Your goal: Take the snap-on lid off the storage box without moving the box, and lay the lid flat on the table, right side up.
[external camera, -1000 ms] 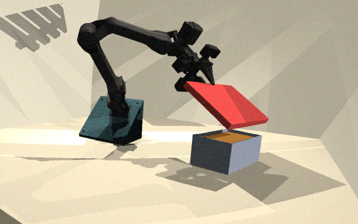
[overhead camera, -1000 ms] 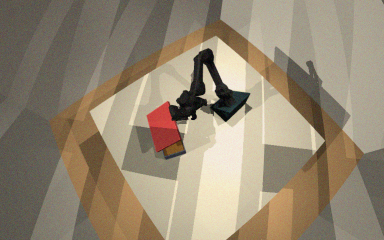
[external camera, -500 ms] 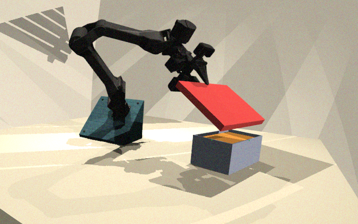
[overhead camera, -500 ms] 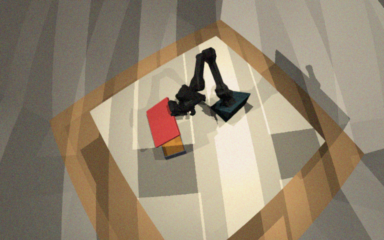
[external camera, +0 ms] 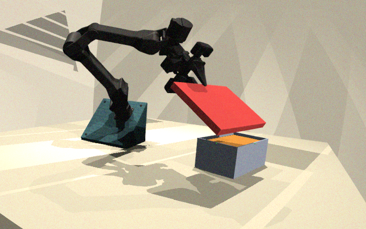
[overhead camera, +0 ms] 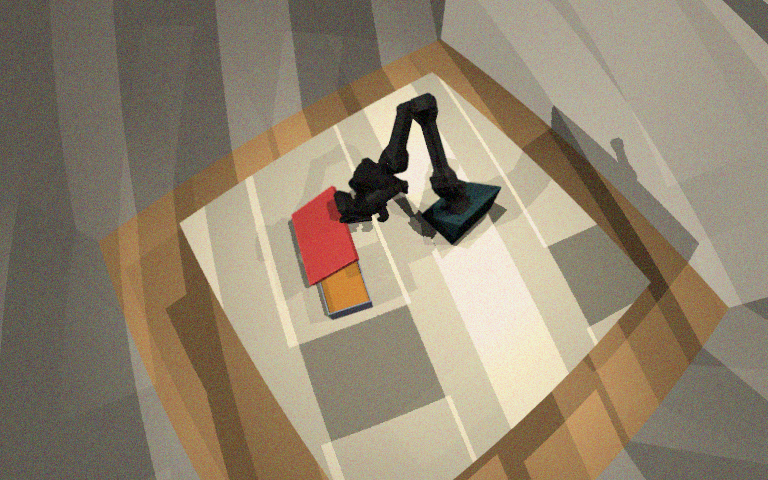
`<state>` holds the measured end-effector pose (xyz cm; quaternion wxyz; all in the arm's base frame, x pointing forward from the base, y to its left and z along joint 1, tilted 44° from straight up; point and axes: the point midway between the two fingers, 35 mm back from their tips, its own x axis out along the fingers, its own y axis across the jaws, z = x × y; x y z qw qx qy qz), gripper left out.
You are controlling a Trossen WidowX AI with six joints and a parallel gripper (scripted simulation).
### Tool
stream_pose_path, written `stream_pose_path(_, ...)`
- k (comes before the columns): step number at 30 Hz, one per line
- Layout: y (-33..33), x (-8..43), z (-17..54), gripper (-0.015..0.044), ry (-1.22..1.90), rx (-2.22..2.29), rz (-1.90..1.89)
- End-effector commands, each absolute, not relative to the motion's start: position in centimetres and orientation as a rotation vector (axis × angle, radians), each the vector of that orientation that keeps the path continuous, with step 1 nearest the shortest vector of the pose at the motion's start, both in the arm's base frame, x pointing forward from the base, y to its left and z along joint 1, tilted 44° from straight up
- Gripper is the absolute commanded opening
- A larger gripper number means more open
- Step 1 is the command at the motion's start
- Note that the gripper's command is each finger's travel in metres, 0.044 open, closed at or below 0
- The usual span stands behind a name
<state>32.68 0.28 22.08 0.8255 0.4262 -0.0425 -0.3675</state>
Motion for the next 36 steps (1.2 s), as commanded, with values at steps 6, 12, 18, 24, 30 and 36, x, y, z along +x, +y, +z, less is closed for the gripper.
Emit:
stream_pose_path(6,-0.7,31.8,23.4,0.0,-0.089,0.914,-0.769)
stream_pose_path(12,-1.5,31.3,24.1,0.0,-0.089,0.913,-0.769)
stream_pose_path(18,-2.3,30.7,24.8,0.0,-0.089,0.913,-0.769)
stream_pose_path(24,-3.1,30.2,25.5,0.0,-0.089,0.912,-0.769)
stream_pose_path(30,-3.8,29.6,26.2,0.0,-0.089,0.912,-0.769)
stream_pose_path(36,-4.6,29.1,27.0,0.0,-0.089,0.912,-0.769)
